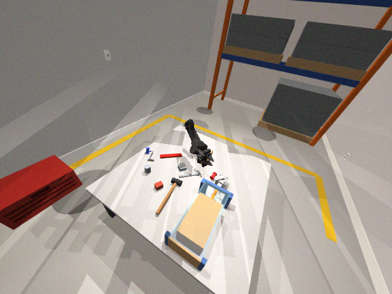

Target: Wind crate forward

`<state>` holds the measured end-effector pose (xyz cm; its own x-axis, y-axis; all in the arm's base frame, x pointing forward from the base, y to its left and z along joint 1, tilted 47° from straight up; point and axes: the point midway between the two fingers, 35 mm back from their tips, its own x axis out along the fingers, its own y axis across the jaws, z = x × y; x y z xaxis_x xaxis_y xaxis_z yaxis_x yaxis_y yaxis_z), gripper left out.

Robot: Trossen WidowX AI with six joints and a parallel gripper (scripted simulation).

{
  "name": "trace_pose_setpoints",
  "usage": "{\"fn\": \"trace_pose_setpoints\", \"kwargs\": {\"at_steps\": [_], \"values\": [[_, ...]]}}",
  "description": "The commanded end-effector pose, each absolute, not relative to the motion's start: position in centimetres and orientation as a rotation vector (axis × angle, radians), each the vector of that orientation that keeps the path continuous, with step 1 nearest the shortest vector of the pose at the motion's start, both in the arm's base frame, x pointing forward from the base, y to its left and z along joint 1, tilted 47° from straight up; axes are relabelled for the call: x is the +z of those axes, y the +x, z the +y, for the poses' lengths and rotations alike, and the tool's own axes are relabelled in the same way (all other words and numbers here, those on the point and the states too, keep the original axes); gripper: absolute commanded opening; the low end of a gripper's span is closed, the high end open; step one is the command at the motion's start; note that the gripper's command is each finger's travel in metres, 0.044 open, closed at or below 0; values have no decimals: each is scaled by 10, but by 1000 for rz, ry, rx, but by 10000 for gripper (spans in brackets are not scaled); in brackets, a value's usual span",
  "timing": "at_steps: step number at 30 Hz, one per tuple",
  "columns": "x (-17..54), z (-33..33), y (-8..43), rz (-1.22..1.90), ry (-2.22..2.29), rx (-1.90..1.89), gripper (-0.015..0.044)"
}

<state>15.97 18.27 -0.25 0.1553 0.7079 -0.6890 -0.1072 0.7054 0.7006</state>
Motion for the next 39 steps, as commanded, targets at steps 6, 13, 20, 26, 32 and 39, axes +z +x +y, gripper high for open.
{"fn": "trace_pose_setpoints", "kwargs": {"at_steps": [6, 13, 20, 26, 32, 39], "values": [[-3, 183, 160, 1294, 567, 633, 240], [-3, 183, 160, 1296, 566, 629, 266], [-13, 192, 175, 1392, 518, 477, 440], [-29, 214, 188, 1572, 472, 166, 440], [-44, 235, 192, 1651, 359, -176, 440], [-56, 257, 188, 1585, 175, -538, 440]]}}
